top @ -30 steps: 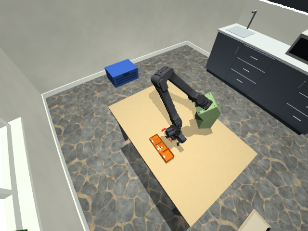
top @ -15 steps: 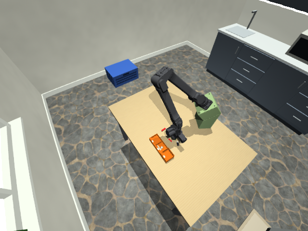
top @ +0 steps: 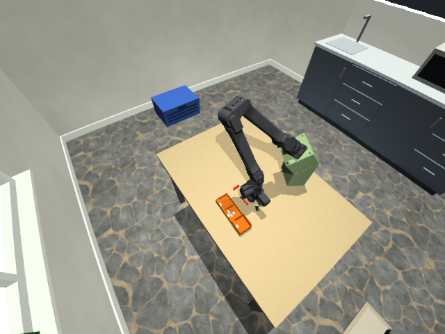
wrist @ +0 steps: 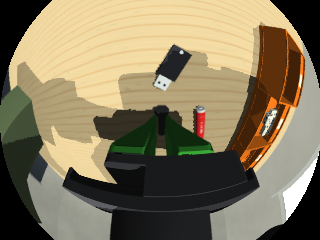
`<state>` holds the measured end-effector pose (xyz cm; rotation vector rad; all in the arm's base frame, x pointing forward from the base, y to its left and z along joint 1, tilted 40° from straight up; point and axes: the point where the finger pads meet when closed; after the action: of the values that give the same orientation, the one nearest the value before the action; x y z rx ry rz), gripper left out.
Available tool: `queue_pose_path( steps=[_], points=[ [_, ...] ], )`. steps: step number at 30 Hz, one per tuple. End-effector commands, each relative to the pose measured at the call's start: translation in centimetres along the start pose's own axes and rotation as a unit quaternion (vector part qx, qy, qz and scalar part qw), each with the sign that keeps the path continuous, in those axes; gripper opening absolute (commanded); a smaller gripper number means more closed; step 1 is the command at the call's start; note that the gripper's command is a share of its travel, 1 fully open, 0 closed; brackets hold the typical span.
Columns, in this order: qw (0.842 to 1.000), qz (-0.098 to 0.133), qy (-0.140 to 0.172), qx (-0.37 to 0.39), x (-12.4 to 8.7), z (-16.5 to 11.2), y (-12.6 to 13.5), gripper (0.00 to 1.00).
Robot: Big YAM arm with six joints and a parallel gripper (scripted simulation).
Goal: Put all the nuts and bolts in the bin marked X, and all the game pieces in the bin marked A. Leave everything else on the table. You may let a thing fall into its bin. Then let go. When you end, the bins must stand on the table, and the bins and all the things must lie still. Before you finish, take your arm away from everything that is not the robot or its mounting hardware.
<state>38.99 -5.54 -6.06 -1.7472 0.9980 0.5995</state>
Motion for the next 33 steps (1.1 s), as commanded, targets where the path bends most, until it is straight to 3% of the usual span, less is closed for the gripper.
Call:
queue_pose_path(
  steps=[1,16,33],
  points=[
    [1.000,0.005,-0.005,-0.004,-0.4,0.6,1.2,0.10],
    [1.000,0.004,-0.006,-0.005,-0.4,0.8,1.2,0.10],
    [1.000,-0.001,-0.004,-0.002,-5.7,0.5,0.4,0.10]
  ],
)
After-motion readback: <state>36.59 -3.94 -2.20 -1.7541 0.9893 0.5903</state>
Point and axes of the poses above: the point where the finger pads meet when closed, its own x axis out along the fingers, its own y axis across the jaws, z = x × y, and after that the axes turned 7 degrees about -x, right-handed
